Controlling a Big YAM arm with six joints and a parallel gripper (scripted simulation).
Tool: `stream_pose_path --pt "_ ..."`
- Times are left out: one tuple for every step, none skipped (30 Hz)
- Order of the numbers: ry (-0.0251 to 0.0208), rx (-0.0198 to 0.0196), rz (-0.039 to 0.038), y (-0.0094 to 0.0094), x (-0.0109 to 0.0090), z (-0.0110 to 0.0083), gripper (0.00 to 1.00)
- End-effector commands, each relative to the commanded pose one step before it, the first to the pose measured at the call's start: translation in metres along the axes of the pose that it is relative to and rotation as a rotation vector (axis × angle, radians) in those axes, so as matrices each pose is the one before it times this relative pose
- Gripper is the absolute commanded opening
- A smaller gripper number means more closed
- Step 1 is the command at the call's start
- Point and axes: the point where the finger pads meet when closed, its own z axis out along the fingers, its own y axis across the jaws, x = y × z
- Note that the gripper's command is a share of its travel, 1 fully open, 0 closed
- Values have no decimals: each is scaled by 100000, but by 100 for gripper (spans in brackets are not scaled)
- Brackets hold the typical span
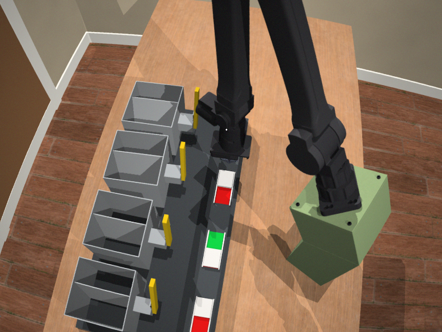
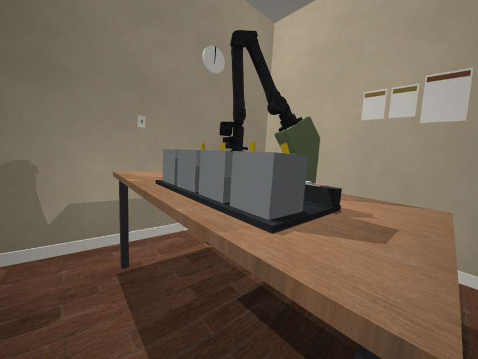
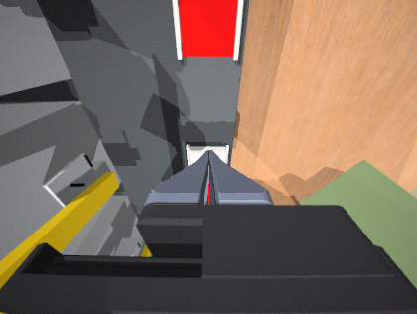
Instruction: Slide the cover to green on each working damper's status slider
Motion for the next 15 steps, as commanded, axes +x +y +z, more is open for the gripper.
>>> stream_pose_path --pt "468 1080 1302 -69 -158 288 0" --pt "-122 -200 -10 34 -13 79 0" --pt "-288 -469 -26 118 -62 32 0" --pt "-321 -525 -27 132 -69 36 0" --pt "-253 -415 -24 105 -51 40 0" --pt "0 0 0 0 0 0 0" --pt "0 0 0 0 0 0 0" --pt "-1 -9 -76 5 12 44 0" --pt "-2 -10 11 5 13 47 0" --pt "-2 -11 4 5 14 51 0" --pt "-2 -12 -24 6 15 54 0" --pt "1 -11 -46 6 15 58 0" --pt "12 -5 -52 5 12 61 0" --pt "13 -5 -31 5 13 64 0" --pt "13 -5 -26 5 13 66 0"
